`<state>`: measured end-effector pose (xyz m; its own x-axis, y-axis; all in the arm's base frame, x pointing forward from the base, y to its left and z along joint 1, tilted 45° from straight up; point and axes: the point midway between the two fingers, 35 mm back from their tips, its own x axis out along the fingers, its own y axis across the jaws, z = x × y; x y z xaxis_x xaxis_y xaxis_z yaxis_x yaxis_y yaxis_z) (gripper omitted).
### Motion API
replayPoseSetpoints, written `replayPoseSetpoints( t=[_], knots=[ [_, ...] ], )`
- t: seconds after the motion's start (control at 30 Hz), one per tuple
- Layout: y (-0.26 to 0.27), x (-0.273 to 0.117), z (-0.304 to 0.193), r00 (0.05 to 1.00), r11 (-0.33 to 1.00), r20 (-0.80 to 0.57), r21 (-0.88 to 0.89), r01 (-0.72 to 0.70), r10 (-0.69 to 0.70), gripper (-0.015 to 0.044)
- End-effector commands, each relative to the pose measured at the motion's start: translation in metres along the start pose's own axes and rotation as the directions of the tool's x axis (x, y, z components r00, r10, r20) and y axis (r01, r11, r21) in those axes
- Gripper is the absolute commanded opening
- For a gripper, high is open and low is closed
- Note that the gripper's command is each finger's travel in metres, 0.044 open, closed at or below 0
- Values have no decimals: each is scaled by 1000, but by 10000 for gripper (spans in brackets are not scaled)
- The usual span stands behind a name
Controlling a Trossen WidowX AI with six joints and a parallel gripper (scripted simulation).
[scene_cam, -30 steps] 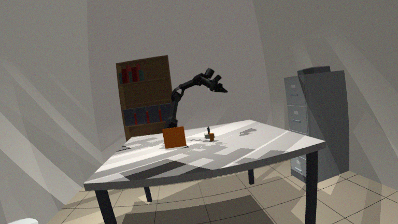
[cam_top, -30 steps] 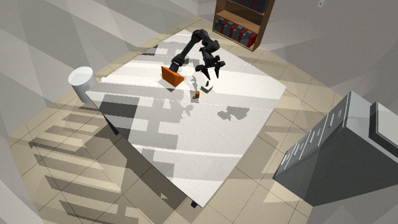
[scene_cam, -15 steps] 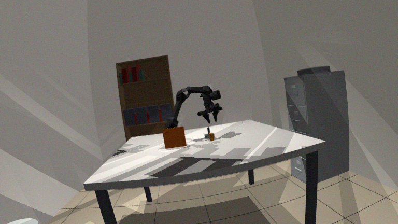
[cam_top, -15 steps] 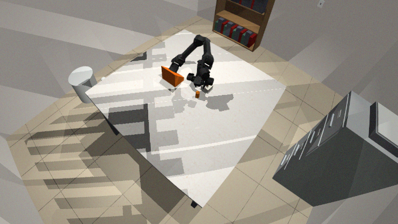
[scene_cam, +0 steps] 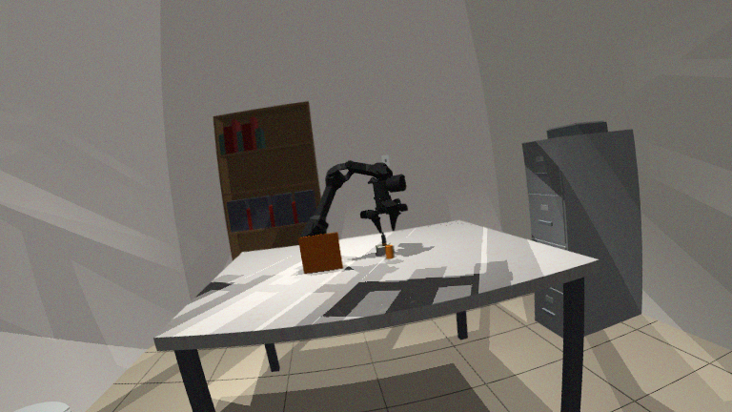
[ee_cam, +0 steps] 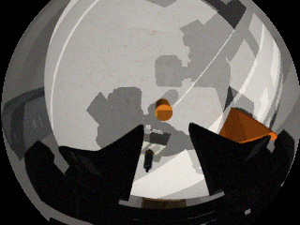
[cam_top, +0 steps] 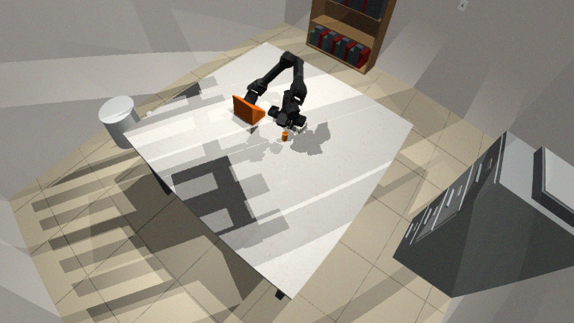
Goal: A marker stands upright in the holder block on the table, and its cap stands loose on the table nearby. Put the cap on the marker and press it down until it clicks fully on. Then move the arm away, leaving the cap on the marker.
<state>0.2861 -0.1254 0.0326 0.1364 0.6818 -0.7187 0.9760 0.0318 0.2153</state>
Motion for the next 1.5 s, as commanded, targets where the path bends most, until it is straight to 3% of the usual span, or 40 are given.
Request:
replayPoseSetpoints(
  t=[0.0, 1.47],
  knots=[
    [-2, 25, -4, 1000, 1000, -17, 9, 7, -7, 258],
    [0, 92, -7, 1000, 1000, -19, 8, 6, -6, 258]
  ],
)
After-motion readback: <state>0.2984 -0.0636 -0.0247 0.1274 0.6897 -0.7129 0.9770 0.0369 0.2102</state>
